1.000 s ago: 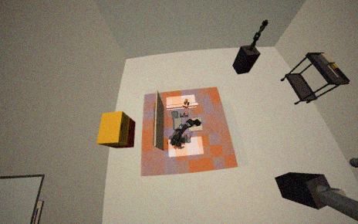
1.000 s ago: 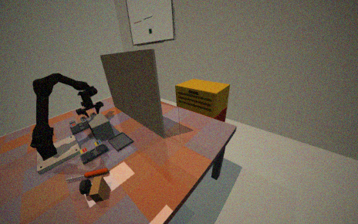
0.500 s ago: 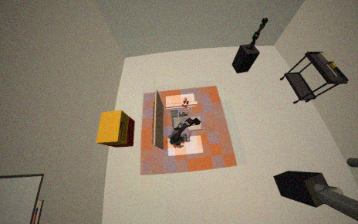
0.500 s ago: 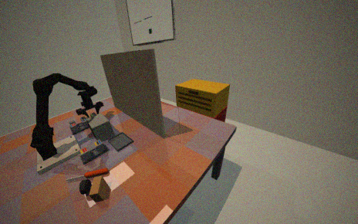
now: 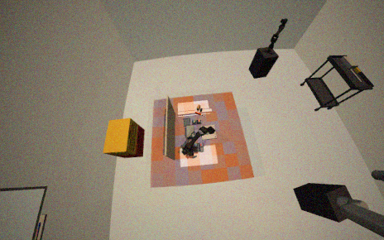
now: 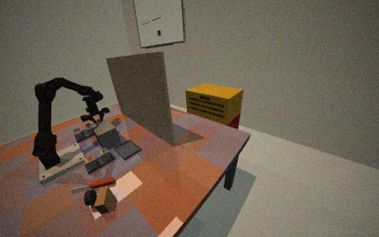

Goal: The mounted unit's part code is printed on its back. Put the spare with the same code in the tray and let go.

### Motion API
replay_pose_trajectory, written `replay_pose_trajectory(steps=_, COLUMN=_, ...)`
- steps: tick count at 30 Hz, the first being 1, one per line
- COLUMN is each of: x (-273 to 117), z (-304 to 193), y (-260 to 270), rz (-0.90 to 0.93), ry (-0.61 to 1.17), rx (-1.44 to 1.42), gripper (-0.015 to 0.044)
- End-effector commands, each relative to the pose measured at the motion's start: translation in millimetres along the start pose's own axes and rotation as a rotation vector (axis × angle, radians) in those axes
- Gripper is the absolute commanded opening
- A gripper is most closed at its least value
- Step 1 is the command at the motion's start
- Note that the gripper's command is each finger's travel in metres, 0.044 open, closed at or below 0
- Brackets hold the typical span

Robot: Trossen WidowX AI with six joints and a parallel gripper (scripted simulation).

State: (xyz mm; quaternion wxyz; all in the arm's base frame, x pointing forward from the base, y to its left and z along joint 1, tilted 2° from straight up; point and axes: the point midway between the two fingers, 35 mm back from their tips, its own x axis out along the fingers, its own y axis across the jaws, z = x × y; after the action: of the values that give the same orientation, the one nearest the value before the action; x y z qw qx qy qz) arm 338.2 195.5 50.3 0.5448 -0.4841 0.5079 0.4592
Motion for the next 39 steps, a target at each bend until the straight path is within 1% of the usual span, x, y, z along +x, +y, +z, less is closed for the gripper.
replay_pose_trajectory(steps=1, x=0, z=0, y=0, rz=0.000, ry=0.000, rx=0.000, gripper=0.0122)
replay_pose_trajectory(steps=2, x=0, z=0, y=0, rz=0.000, ry=0.000, rx=0.000, gripper=0.0115)
replay_pose_trajectory(steps=6, x=0, z=0, y=0, rz=0.000, ry=0.000, rx=0.000, gripper=0.0010)
replay_pose_trajectory(steps=7, x=0, z=0, y=0, rz=0.000, ry=0.000, rx=0.000, gripper=0.0000)
replay_pose_trajectory(steps=16, x=-3, z=0, y=0, rz=0.000, ry=0.000, rx=0.000, gripper=0.0000)
replay_pose_trajectory(steps=29, x=-75, z=0, y=-1, rz=-0.002, ry=0.005, rx=-0.002, gripper=0.0000)
replay_pose_trajectory(steps=35, x=-77, z=1, y=-1, rz=-0.005, ry=-0.004, rx=-0.004, gripper=0.0000)
replay_pose_trajectory(steps=39, x=-89, z=1, y=-2, rz=-0.005, ry=-0.002, rx=-0.005, gripper=0.0000)
